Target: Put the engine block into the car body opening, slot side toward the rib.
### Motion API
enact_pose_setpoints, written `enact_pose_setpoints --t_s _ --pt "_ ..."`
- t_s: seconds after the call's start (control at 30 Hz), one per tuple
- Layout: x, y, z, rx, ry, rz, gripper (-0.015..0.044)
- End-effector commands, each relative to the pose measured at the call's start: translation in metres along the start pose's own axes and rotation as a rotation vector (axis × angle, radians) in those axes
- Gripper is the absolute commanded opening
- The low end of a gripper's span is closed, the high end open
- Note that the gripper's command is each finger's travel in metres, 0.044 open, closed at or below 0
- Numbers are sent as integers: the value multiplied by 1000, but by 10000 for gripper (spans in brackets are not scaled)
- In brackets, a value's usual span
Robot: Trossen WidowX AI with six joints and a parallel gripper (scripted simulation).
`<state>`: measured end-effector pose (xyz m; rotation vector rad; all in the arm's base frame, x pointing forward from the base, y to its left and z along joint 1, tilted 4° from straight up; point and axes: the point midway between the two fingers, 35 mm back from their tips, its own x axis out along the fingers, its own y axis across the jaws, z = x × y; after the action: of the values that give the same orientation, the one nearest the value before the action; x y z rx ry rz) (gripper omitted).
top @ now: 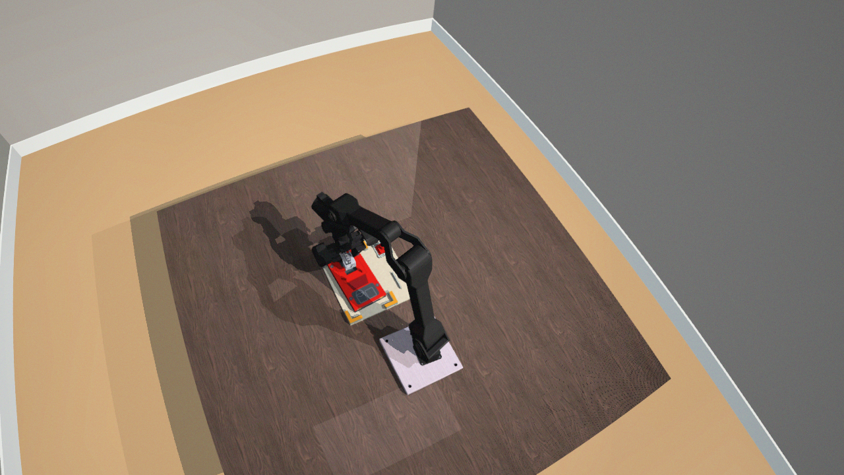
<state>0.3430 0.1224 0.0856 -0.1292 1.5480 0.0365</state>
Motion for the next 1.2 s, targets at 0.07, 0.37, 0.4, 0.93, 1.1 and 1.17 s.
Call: enact_pose_setpoints --t_s 0.07,0.37,0.4,0.93,1.1,1.17 --pt "2 0 0 54 -1 3 159" --pt "4 0 0 -99 -1 3 159" --pt "4 0 0 -96 -1 3 159" --pt "10 0 0 -38 -1 3 159" --pt "11 0 0 -47 -1 3 159" --pt "12 0 0 -50 -1 3 159"
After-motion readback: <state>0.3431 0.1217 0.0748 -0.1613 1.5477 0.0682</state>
